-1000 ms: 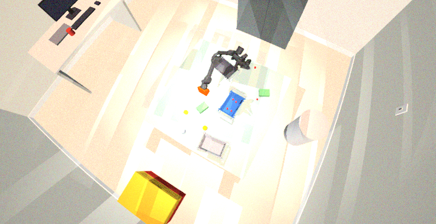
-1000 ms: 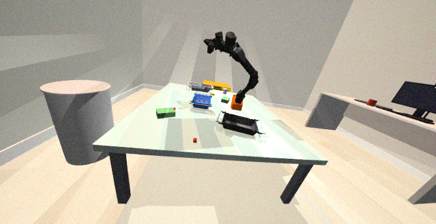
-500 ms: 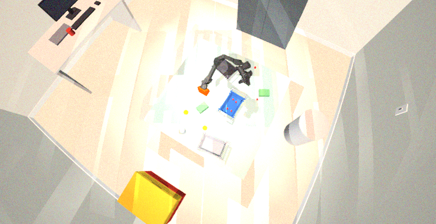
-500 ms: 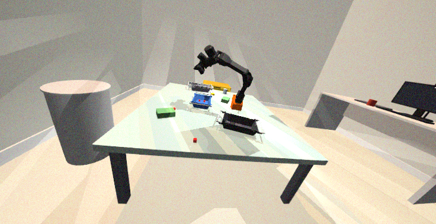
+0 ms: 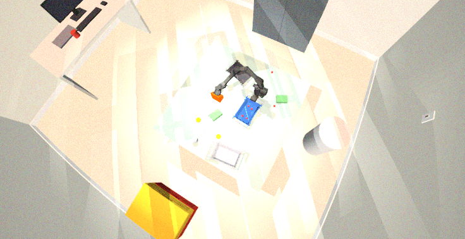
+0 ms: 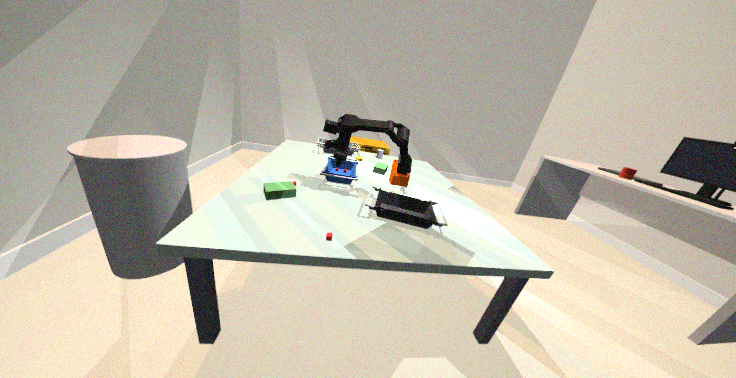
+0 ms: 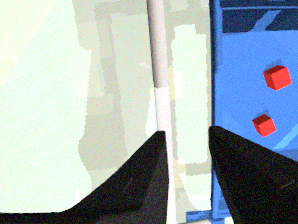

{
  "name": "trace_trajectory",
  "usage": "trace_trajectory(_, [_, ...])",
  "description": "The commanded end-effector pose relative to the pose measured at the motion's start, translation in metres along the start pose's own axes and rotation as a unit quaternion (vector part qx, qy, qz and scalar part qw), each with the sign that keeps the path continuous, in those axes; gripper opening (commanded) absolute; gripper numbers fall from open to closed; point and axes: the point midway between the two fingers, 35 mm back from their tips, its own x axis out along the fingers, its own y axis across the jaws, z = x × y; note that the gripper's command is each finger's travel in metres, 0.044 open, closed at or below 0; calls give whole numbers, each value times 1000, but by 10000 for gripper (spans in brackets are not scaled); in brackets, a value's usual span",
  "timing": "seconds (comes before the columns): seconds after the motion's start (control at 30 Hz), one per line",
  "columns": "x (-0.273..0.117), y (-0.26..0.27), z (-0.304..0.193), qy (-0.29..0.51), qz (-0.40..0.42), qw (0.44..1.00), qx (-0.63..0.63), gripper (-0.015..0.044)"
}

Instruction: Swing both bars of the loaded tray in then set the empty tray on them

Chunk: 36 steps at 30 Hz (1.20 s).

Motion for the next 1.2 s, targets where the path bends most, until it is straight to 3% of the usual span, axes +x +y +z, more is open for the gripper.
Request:
trace_trajectory(0.0, [18,5,-15,46,30,998,13,90])
trace_trajectory(0.23, [24,6,-15,46,30,998,13,90])
trace_trajectory(0.7, [76,10,-20,46,31,998,13,90])
trace_trajectory(1.17, [49,-12,-18,46,30,998,13,90])
